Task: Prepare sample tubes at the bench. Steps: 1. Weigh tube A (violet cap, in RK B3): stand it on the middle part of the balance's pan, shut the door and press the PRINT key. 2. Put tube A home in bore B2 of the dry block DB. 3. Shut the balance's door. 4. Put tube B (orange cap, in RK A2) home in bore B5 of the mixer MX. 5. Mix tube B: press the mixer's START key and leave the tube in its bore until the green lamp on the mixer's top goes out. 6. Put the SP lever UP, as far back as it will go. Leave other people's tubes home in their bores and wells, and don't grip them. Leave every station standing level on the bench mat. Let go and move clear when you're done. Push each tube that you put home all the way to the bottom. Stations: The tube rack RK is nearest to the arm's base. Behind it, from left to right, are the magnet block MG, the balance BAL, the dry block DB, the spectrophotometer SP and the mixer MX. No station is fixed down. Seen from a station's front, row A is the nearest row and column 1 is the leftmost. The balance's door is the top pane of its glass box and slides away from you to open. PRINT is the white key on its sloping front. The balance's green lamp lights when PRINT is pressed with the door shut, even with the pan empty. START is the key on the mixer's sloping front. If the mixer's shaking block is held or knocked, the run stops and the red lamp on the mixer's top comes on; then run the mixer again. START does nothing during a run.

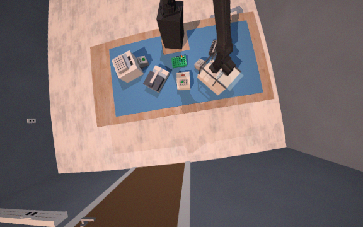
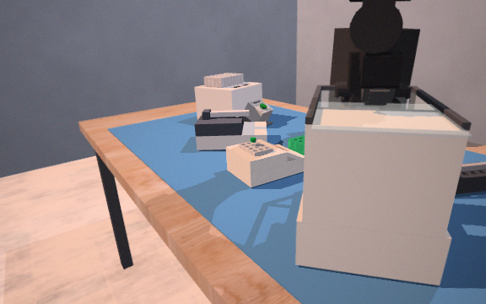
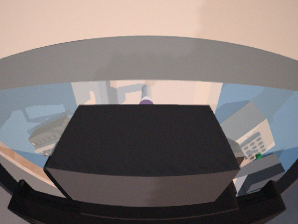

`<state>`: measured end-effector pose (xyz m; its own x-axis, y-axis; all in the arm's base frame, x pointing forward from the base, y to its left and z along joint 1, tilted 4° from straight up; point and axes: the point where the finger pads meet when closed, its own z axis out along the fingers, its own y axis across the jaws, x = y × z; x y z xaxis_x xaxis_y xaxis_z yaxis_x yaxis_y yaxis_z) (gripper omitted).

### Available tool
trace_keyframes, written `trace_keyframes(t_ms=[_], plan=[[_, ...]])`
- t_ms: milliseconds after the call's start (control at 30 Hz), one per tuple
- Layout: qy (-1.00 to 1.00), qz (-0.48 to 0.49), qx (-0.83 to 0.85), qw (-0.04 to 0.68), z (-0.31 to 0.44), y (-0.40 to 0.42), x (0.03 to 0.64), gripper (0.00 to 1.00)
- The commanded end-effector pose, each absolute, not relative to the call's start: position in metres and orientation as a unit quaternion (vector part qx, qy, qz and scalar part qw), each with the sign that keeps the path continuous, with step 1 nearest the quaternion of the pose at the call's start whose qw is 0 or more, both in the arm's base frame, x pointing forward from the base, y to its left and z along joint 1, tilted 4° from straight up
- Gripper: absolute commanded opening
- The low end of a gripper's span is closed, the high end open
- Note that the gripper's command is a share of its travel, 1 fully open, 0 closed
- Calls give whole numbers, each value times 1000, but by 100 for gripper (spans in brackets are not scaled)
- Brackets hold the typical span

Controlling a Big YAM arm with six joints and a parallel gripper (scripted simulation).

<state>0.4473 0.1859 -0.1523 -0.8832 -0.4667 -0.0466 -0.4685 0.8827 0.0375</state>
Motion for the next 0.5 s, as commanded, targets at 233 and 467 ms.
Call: trace_keyframes(t_ms=[233, 467], plan=[[969, 28, -241, 38, -156, 201, 466, 36], [969, 28, -241, 38, -159, 201, 466, 36]])
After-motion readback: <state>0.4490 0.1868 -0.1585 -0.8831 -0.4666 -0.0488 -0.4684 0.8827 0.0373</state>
